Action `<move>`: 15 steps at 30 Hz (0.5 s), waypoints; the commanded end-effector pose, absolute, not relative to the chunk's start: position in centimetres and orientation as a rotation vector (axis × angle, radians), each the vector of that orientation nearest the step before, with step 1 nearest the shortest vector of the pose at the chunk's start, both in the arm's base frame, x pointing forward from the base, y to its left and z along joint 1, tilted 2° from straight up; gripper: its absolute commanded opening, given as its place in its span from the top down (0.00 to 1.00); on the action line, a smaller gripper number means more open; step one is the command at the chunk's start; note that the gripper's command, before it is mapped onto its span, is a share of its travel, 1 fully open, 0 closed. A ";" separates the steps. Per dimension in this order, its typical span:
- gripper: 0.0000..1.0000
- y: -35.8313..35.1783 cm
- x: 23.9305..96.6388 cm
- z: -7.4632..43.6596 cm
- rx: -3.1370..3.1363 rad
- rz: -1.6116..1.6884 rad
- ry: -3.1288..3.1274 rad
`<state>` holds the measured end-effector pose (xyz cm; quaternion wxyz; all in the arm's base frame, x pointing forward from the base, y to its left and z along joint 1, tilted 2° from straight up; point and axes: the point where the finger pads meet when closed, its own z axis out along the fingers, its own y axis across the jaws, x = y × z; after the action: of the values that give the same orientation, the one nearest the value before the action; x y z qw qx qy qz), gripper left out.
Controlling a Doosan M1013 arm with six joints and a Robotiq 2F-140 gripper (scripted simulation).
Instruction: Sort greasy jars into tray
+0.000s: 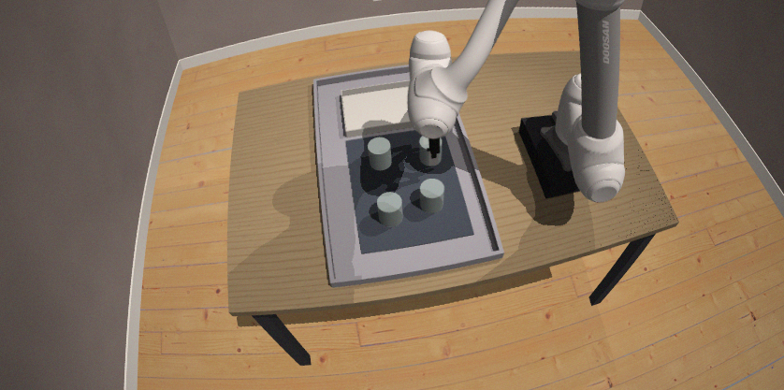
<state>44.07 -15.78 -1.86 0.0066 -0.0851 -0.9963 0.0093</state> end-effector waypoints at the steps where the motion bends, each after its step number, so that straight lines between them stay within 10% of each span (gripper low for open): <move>1: 0.50 -16.0 43.9 -2.0 -0.253 0.036 -3.116; 15: 0.53 -16.0 43.9 -2.0 -0.253 0.036 -3.116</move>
<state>44.07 -15.78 -1.86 0.0066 -0.0851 -0.9963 0.0093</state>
